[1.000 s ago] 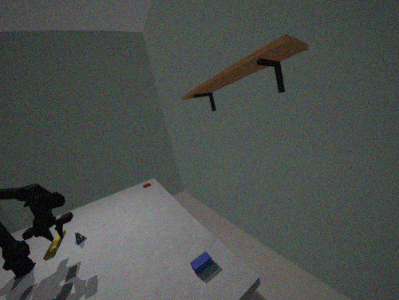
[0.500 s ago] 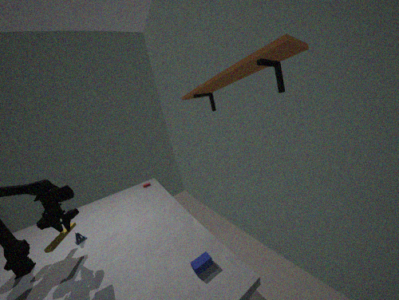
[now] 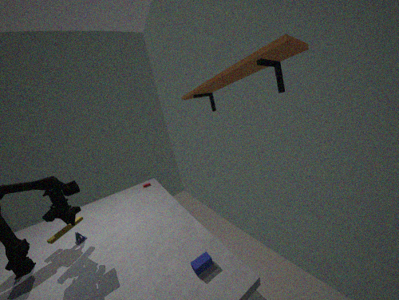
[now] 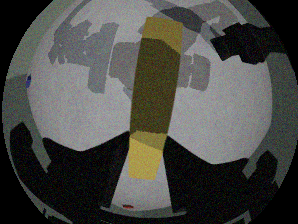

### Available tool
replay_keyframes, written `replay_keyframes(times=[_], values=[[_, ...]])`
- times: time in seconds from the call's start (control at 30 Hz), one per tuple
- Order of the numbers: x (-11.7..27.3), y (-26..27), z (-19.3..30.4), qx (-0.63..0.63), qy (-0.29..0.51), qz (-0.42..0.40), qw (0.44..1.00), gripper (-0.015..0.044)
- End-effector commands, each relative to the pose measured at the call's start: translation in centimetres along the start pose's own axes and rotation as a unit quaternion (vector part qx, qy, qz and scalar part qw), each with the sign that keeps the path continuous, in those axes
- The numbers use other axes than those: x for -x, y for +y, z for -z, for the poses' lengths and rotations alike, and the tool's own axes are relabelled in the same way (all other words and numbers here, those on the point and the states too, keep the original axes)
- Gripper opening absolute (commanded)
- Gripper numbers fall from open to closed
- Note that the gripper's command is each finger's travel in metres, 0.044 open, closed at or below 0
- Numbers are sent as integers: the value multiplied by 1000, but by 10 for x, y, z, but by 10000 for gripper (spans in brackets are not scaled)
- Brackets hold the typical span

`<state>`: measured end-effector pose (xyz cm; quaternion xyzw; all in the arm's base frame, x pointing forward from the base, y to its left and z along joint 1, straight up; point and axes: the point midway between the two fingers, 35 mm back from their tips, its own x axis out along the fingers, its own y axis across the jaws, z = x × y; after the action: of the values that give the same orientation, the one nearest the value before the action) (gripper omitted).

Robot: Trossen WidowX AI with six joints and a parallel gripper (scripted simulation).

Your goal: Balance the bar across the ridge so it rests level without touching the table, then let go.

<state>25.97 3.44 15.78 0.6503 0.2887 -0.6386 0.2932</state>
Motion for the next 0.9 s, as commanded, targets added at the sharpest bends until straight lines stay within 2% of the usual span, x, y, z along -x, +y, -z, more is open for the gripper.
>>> replay_keyframes(times=[0.0,0.3,0.87], values=[[0,-5,14,-50,2,0,999,0],[0,-14,40,-153,3,0,988,0],[-23,-12,42,-154,3,0,988,0]])
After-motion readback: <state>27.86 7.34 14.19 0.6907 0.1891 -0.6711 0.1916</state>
